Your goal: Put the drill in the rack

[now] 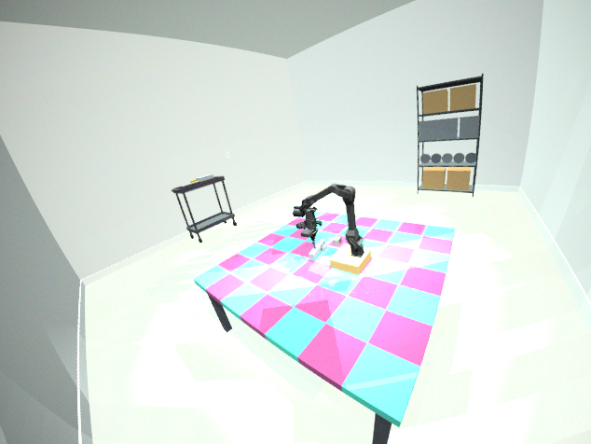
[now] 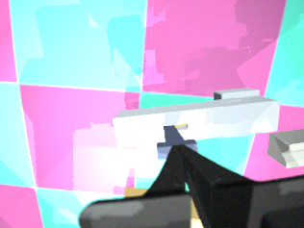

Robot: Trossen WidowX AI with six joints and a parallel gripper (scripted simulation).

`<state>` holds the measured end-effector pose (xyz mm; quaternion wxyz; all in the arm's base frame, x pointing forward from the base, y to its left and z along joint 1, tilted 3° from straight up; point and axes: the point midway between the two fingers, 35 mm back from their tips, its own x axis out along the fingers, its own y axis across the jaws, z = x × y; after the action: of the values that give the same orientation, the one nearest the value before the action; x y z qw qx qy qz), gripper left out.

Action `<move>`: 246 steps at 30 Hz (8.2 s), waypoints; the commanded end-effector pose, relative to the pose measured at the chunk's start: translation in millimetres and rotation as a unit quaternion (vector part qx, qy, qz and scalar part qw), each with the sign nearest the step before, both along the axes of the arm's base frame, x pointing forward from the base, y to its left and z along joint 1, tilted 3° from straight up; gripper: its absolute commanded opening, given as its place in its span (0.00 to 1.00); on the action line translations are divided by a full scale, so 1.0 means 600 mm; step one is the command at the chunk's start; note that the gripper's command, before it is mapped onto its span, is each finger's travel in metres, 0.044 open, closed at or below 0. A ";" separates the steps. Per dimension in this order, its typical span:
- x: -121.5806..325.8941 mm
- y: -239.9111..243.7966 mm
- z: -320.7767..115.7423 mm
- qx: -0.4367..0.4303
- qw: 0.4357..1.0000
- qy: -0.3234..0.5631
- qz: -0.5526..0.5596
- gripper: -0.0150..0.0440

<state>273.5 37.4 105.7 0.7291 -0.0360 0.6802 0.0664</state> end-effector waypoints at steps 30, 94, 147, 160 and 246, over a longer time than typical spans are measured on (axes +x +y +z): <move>-0.010 -0.003 -0.027 -0.003 1.000 0.007 0.003 0.25; 0.000 -0.004 0.020 -0.003 1.000 0.007 0.003 0.57; 0.039 -0.268 -0.097 -0.049 0.705 -0.022 0.707 1.00; 0.041 -0.259 -0.130 -0.049 0.705 -0.022 0.707 1.00; 0.051 -0.314 -0.172 -0.049 0.706 -0.022 0.706 0.57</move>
<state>304.0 -151.6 2.8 0.4807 -0.5433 0.4419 0.5277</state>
